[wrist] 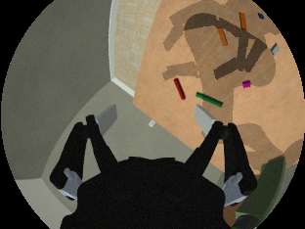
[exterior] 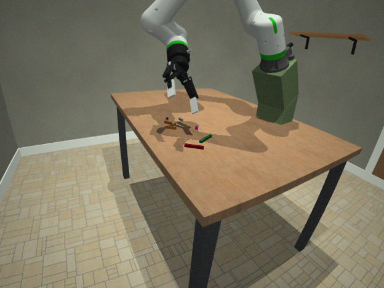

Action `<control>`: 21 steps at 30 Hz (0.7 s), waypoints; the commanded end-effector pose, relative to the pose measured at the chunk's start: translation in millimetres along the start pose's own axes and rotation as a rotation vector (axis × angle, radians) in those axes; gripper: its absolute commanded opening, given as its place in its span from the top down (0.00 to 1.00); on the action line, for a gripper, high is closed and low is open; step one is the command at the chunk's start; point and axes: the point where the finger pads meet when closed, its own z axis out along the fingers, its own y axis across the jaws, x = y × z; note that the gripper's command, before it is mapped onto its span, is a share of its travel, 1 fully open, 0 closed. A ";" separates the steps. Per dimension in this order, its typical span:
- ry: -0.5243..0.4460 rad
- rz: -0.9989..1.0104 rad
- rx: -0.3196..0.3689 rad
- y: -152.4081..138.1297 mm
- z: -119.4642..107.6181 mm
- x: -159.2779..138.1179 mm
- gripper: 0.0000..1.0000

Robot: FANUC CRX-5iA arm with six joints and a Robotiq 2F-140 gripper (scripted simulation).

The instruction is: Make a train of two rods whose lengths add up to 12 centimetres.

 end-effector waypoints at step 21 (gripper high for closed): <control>-0.321 -0.355 -0.541 26.0 -17.7 -62.6 0.00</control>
